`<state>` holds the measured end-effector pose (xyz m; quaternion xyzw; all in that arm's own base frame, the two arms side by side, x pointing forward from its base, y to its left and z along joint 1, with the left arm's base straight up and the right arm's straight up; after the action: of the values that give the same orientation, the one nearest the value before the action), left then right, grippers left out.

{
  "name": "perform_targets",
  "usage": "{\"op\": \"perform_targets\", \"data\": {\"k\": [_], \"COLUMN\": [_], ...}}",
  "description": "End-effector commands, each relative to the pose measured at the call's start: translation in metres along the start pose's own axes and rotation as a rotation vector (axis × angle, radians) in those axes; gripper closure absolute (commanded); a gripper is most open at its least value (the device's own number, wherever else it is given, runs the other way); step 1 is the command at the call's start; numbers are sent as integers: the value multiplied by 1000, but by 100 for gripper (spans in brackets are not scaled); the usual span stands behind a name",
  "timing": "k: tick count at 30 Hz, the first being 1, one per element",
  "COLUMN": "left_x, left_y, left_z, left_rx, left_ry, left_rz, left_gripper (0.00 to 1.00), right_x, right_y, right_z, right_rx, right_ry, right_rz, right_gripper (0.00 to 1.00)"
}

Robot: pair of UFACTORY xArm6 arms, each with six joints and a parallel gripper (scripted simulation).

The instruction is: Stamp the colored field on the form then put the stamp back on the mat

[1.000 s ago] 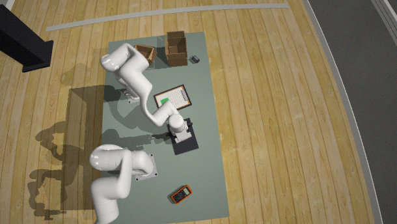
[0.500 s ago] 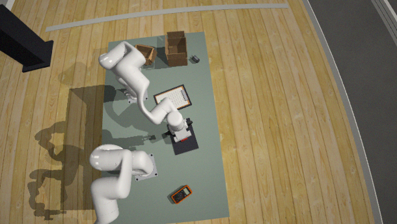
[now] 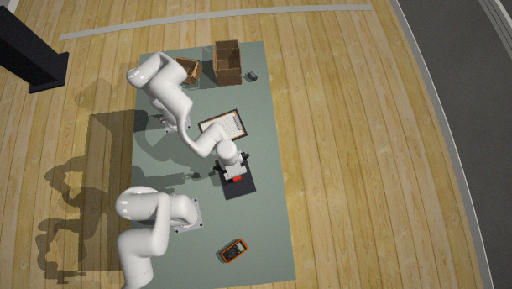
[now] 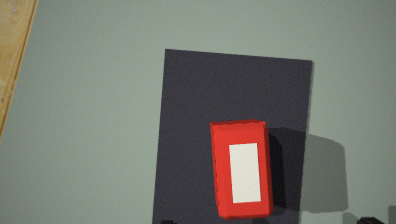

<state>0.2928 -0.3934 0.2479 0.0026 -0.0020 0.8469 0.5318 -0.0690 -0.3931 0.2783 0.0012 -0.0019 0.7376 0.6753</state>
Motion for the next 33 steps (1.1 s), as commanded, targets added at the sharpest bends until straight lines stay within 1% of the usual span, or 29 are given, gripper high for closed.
{"op": "perform_targets", "data": {"k": [1, 4, 8, 12, 16, 18, 19, 26, 30, 33], "left_x": [6, 20, 47, 82, 120, 120, 133, 202, 233, 250], "left_y": [-10, -27, -55, -85, -111, -111, -119, -147, -155, -158], "left_z": [4, 6, 9, 12, 12, 12, 12, 8, 5, 2], "left_rx": [0, 0, -1, -1, -6, -6, -3, -8, -6, -5], "left_ry": [7, 7, 7, 6, -1, -1, 4, -14, -20, -18], "left_rz": [-52, -145, -314, -521, -680, -680, -798, -1069, -1230, -1351], "left_gripper": [0, 0, 0, 0, 0, 0, 0, 0, 0, 0], "right_x": [-1, -1, -1, -1, -1, -1, -1, -1, -1, -1], "right_y": [0, 0, 0, 0, 0, 0, 0, 0, 0, 0], "right_z": [2, 2, 2, 2, 2, 2, 2, 2, 2, 2], "right_rx": [1, 1, 1, 1, 1, 1, 1, 1, 1, 1], "right_ry": [4, 4, 4, 4, 4, 4, 4, 4, 4, 4], "right_rz": [0, 0, 0, 0, 0, 0, 0, 0, 0, 0], "right_gripper": [0, 0, 0, 0, 0, 0, 0, 0, 0, 0]}}
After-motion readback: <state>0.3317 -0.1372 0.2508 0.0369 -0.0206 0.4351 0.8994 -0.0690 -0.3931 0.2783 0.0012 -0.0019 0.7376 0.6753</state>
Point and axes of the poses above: on each arm, the point where the finger pads meet when closed, its own z axis back along the fingers, its own y axis across the jaws, x = y × z, the point moved 3 cm from there along z, back along the fingers, and after that the axes turned 15 degrees about z, right-handed, at the moved point
